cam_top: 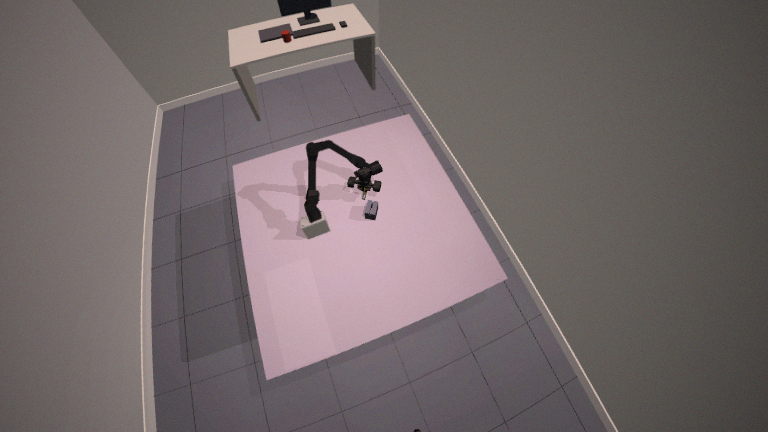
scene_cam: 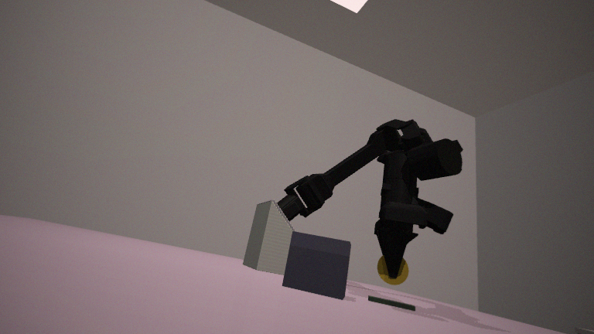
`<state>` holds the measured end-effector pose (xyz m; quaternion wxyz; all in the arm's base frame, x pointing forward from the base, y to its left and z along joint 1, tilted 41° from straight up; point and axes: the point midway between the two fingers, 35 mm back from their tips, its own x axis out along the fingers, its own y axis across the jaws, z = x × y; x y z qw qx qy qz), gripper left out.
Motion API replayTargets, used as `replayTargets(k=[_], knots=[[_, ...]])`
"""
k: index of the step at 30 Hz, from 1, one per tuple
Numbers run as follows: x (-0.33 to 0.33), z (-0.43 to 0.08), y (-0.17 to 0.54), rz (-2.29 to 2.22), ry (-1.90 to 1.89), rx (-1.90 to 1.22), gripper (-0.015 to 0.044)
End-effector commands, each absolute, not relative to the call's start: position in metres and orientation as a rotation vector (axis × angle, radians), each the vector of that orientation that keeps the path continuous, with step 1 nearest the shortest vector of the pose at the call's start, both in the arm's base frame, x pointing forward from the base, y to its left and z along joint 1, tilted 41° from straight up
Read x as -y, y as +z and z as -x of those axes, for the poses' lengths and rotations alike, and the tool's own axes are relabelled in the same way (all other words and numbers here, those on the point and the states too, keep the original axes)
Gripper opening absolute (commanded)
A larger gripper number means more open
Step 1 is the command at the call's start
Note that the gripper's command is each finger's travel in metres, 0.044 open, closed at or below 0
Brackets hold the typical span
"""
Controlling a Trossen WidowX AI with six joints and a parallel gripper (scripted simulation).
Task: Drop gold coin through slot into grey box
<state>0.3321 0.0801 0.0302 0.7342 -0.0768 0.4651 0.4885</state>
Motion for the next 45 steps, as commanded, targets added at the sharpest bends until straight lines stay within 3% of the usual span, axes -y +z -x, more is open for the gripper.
replayTargets(k=[1, 22, 45], knots=[[-0.073, -0.333, 0.041, 0.179, 1.075, -1.012, 0.0], [-0.041, -0.323, 0.081, 0.198, 1.097, -1.011, 0.0], [-0.009, -0.33, 0.056, 0.164, 1.066, -1.042, 0.0]])
